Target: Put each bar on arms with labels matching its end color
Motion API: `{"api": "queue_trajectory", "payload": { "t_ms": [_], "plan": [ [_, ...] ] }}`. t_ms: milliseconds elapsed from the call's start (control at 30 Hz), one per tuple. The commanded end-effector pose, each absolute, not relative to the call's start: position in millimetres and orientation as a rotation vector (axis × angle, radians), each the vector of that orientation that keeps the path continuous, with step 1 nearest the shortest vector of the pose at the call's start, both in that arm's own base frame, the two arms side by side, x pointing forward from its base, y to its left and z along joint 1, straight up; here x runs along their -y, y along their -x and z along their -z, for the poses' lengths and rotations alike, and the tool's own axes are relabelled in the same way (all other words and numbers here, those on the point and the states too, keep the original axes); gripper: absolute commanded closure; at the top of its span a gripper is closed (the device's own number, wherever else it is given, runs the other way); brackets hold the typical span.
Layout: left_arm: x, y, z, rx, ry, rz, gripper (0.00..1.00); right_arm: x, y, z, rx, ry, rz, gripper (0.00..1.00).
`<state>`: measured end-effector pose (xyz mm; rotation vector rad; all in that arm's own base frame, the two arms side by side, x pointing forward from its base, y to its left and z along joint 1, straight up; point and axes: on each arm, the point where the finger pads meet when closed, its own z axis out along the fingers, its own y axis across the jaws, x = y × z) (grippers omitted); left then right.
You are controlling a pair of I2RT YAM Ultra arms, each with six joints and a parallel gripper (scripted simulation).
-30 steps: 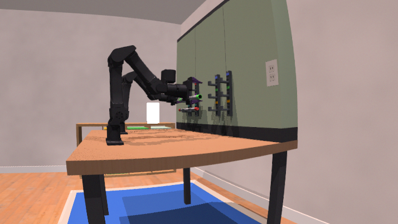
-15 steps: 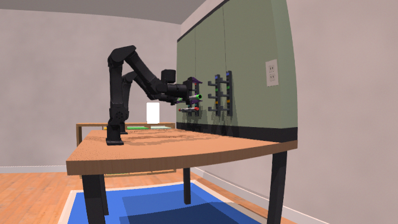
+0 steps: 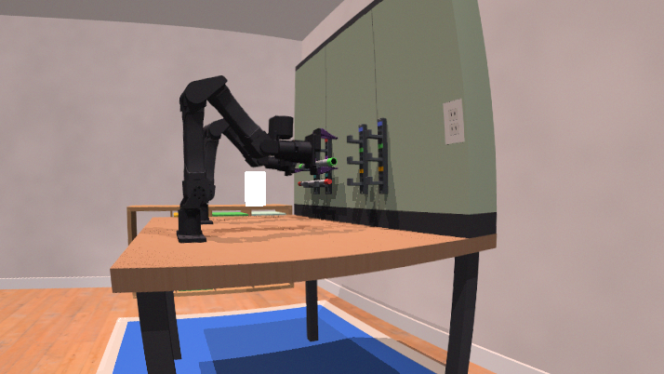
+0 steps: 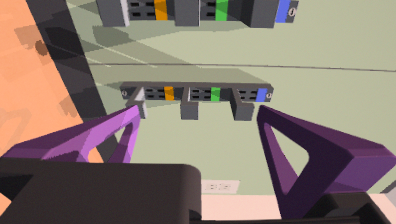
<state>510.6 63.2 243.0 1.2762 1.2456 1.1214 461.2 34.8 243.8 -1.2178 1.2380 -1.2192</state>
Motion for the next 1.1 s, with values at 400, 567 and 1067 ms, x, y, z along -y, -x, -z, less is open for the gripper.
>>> {"api": "queue_trajectory", "payload": {
  "t_ms": [400,567,1067],
  "plan": [
    [-58,-508,-290,-1.166,-1.233,-1.170,1.00,-37,-462,-248,-1.225,1.199,1.225,0.00],
    [-58,-508,-294,-1.164,-1.232,-1.172,1.00,-37,-462,-248,-1.225,1.199,1.225,0.00],
    [-58,-508,-308,-1.164,-1.232,-1.172,1.00,-37,-462,-248,-1.225,1.199,1.225,0.00]
  ]
}}
